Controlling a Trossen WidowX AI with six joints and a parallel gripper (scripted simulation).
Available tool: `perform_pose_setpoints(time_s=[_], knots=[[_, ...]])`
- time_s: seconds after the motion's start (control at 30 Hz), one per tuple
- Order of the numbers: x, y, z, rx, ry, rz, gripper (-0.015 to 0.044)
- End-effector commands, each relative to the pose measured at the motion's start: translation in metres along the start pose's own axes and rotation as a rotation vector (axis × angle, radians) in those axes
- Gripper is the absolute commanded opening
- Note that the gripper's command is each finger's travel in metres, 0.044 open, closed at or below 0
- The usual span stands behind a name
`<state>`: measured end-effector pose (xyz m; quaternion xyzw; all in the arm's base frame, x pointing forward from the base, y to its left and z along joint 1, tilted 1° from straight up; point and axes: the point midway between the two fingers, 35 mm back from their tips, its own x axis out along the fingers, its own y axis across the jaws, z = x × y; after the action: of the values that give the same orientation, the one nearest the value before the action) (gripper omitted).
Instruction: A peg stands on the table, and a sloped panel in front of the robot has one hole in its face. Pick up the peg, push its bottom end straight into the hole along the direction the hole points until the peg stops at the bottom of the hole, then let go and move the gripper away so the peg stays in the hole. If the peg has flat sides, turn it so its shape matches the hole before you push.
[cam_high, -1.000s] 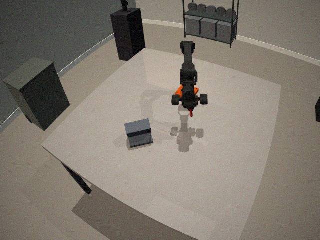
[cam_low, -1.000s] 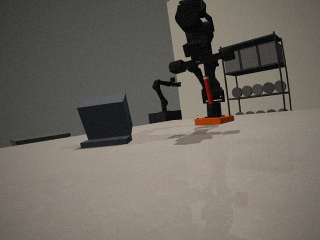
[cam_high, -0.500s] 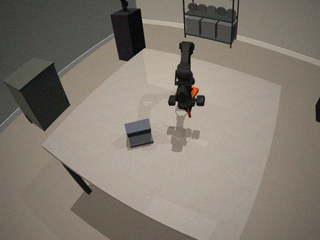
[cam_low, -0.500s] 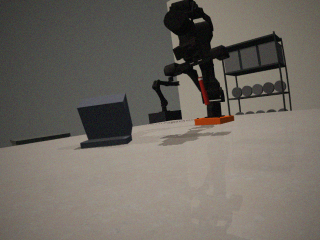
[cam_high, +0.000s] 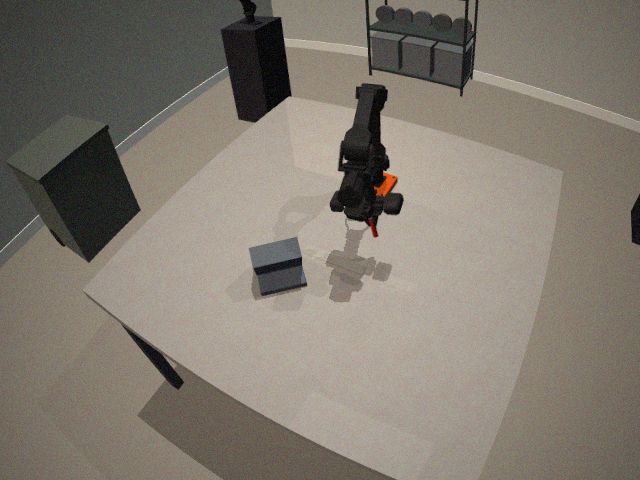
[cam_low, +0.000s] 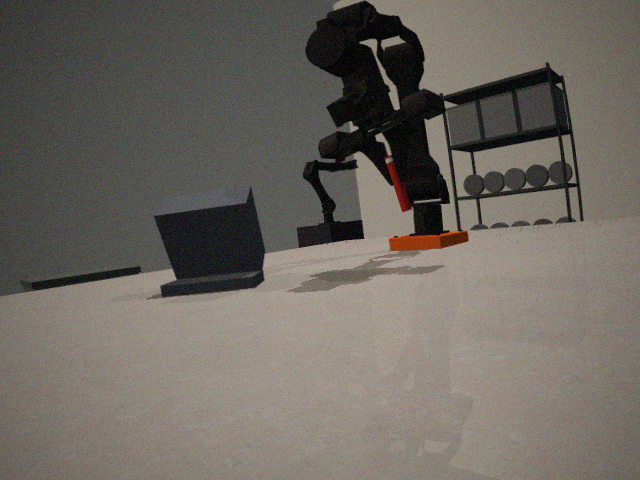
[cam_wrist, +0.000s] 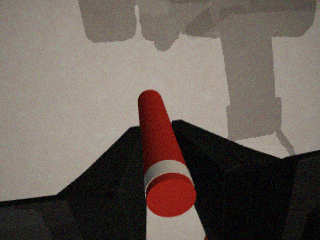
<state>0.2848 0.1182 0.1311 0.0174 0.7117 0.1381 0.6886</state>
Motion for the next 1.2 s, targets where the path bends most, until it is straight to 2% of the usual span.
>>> perform_pose_setpoints(time_s=[0.0, 1.17], knots=[[-0.001, -0.003, 0.003, 0.032, -0.004, 0.017, 0.0], [-0.007, -0.039, 0.021, 0.296, -0.025, 0.152, 0.0]])
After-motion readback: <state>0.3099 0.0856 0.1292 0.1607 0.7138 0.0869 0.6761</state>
